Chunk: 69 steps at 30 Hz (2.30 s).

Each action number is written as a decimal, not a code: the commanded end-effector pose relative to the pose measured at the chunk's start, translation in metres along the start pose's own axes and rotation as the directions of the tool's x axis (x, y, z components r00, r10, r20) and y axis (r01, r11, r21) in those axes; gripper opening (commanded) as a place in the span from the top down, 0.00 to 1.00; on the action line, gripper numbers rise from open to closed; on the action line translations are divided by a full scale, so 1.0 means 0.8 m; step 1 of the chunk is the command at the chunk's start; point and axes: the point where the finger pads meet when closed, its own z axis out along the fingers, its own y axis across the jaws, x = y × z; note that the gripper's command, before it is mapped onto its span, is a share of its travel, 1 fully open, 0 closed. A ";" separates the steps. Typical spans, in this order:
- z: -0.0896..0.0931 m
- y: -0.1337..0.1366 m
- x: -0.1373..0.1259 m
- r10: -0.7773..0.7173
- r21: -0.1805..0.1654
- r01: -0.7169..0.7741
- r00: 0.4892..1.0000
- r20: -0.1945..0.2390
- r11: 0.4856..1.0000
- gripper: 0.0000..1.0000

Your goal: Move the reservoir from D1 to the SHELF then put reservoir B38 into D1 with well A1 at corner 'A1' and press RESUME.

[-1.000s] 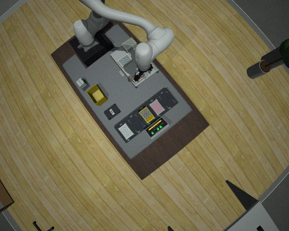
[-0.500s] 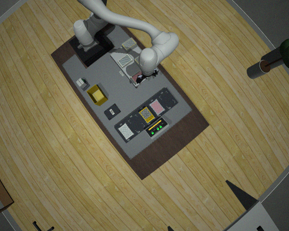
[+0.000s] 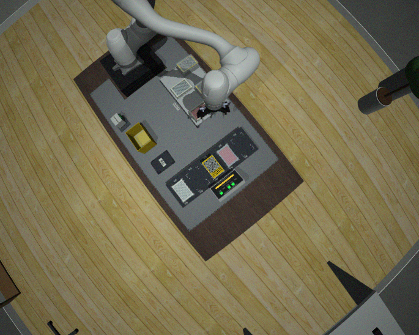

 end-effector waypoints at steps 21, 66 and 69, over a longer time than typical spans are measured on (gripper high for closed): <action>0.000 -0.014 0.028 0.411 0.000 -0.411 0.911 0.000 0.911 0.23; 0.000 0.003 0.063 0.895 0.000 -0.895 0.445 0.000 0.445 0.23; 0.000 0.019 0.072 0.895 0.000 -0.895 0.445 0.000 0.445 0.23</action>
